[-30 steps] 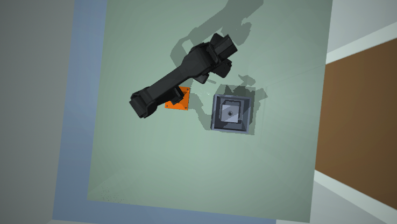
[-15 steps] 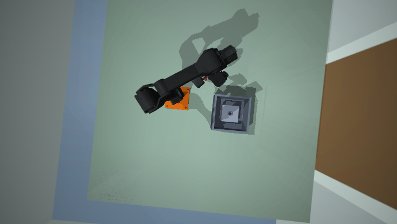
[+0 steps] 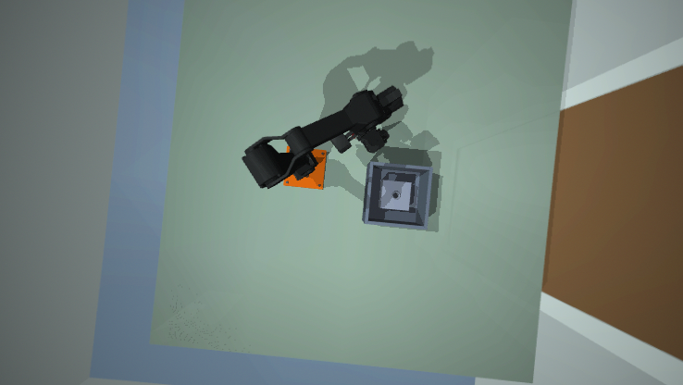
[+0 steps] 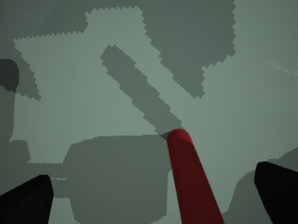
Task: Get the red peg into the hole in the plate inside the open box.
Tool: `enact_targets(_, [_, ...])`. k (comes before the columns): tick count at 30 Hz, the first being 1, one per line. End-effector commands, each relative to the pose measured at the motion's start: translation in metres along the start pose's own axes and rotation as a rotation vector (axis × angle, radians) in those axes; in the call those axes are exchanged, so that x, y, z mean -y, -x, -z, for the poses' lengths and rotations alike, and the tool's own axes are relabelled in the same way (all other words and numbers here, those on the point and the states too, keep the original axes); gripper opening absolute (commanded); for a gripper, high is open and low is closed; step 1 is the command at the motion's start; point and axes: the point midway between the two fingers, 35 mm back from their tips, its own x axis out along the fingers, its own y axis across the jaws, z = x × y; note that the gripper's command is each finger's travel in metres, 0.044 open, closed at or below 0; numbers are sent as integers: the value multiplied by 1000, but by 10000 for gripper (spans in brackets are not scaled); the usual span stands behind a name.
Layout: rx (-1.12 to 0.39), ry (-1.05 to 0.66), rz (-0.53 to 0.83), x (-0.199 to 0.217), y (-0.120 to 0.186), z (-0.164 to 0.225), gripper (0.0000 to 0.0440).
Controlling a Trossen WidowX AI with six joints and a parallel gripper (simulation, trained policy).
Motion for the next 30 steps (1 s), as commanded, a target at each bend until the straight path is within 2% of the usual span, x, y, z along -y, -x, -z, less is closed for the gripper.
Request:
enact_targets(1, [22,-8,6,1,-16,-3,436])
enact_targets(4, [27,-5,21,4,-26,-4,397])
enact_targets(15, [19,-20,107,16,-45,-4,110])
enact_targets(20, [23,-25,150,20,-46,-5,2])
enact_targets(30, [119,5,102,11,-4,-24,0])
